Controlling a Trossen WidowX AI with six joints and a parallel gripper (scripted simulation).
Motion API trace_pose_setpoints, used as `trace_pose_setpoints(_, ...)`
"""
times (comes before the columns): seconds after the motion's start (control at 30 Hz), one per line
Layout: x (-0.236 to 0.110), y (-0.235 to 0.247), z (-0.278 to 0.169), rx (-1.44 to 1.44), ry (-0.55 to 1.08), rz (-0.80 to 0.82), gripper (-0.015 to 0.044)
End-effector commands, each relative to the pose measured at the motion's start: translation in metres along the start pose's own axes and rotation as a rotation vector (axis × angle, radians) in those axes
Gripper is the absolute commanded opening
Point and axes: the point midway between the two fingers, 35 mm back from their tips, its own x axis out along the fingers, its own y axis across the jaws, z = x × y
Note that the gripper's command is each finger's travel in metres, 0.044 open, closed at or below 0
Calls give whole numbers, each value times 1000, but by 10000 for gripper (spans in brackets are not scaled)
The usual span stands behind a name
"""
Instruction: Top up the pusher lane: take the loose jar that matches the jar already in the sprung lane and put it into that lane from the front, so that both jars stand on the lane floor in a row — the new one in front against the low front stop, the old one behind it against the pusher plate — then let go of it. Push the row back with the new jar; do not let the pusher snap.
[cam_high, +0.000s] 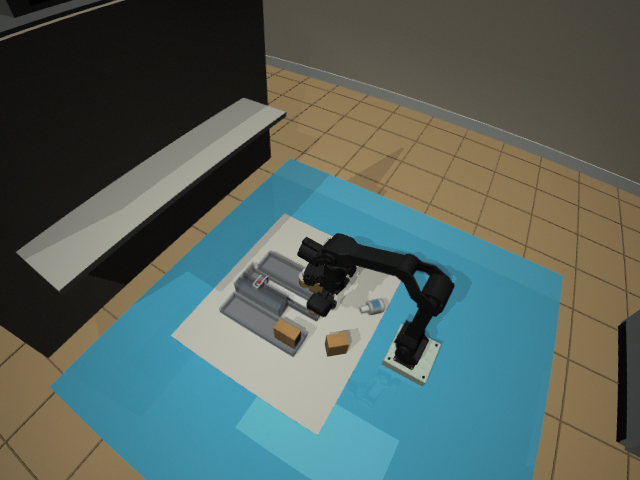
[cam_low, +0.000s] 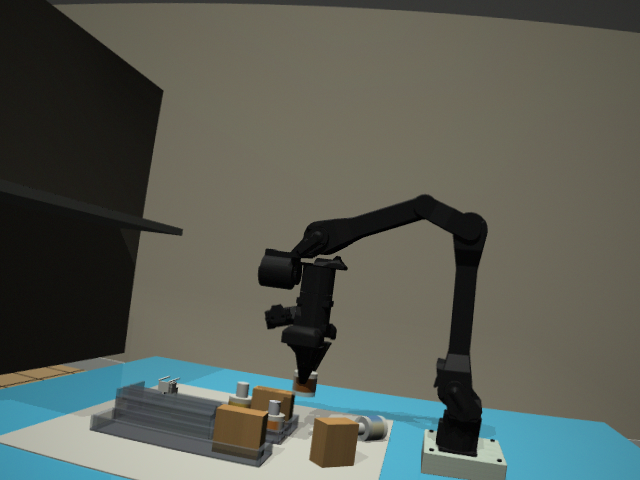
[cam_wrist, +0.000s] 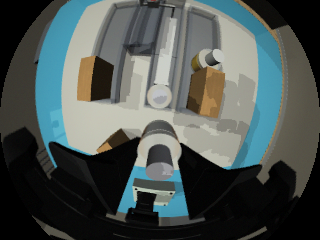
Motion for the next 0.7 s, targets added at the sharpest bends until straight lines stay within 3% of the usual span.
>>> trace_pose_setpoints(0.0,-17,1,-2,-10,-1,8,0)
trace_pose_setpoints(0.67,40,6,1,-16,-1,9,0)
